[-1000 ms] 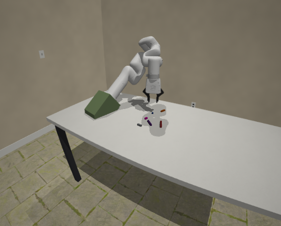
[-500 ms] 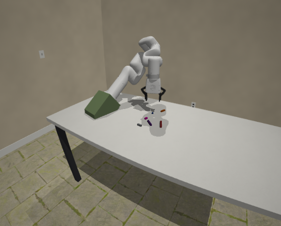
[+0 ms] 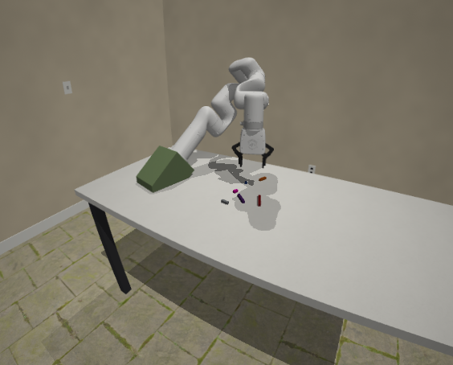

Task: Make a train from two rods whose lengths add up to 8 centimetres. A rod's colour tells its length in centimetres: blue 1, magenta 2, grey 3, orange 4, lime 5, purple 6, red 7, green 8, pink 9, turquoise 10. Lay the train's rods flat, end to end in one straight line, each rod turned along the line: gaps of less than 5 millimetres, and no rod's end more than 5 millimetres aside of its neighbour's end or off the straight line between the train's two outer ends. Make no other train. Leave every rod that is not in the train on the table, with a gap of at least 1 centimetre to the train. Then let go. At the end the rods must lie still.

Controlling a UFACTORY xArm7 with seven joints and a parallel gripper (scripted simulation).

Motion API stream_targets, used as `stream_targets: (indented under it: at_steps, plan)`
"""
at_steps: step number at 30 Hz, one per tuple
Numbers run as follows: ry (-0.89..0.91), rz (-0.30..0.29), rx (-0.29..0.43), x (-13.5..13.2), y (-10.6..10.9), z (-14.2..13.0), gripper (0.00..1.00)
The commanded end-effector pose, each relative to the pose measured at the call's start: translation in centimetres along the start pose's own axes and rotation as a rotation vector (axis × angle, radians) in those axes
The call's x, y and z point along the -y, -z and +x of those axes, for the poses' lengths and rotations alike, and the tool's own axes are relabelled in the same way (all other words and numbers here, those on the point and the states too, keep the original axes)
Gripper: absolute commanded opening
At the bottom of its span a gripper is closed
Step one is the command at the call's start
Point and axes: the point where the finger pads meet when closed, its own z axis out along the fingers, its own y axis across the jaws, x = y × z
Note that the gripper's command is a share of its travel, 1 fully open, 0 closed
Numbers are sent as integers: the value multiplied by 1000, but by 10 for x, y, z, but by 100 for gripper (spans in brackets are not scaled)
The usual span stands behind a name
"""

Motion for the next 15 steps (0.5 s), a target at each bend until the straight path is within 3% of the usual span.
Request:
stream_targets:
  at_steps: [1, 4, 5, 14, 15]
  plan:
    - [12, -1, -4, -20, -5, -37, 100]
    - [14, -1, -4, -22, -6, -44, 100]
    - [21, 0, -5, -29, -11, -62, 100]
    - [39, 0, -10, -40, -26, -104, 100]
    - [39, 0, -10, -40, -26, -104, 24]
